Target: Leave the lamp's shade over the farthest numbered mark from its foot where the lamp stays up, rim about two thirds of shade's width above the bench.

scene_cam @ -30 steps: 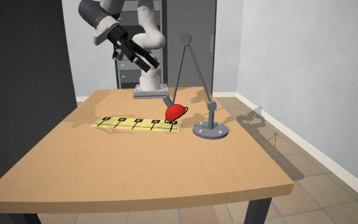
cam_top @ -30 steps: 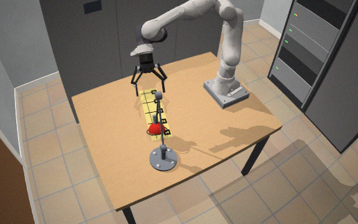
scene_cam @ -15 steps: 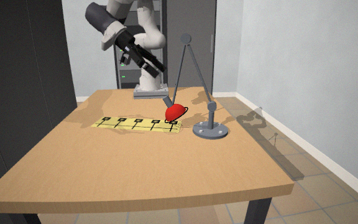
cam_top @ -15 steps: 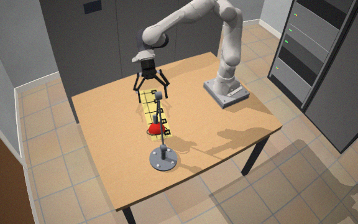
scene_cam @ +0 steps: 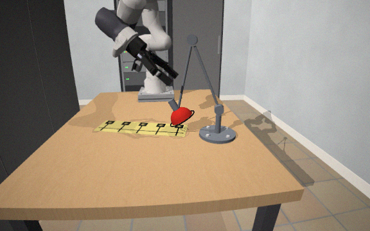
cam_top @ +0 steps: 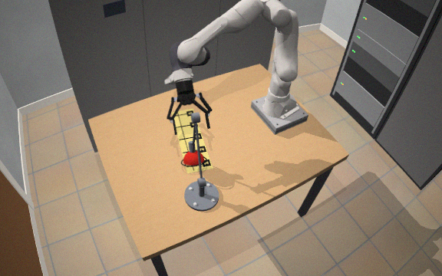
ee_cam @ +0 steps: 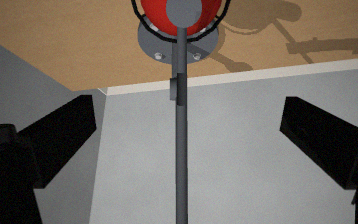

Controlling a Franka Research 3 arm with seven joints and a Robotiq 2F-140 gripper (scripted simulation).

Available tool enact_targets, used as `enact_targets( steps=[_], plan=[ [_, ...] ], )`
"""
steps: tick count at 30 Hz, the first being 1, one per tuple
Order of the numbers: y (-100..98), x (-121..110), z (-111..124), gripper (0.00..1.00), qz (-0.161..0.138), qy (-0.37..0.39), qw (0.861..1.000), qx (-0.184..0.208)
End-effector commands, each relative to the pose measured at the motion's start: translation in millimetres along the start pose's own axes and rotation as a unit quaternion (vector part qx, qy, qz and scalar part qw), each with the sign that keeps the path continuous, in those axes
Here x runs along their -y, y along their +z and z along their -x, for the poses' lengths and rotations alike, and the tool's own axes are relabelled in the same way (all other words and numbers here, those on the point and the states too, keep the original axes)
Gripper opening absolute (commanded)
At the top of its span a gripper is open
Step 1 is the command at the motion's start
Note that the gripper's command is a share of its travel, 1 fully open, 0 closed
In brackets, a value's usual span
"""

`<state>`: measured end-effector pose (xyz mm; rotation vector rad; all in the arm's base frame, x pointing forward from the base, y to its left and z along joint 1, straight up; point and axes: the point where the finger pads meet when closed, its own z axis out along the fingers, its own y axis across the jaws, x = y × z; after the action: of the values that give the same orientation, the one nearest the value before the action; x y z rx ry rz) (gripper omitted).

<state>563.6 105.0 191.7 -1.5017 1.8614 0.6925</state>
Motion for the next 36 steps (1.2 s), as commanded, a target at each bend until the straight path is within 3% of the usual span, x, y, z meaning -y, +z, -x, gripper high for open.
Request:
enact_targets(
  steps=[1,19,36],
  plan=[
    [8.6,2,0,1.00,-0.004,-0.001,1.000,-0.001],
    [51.6,-7,5,1.00,0.006,0.004,1.000,0.000],
    [54.8,4,3,1.00,-0.008,0.002,1.000,-0.002]
  ],
)
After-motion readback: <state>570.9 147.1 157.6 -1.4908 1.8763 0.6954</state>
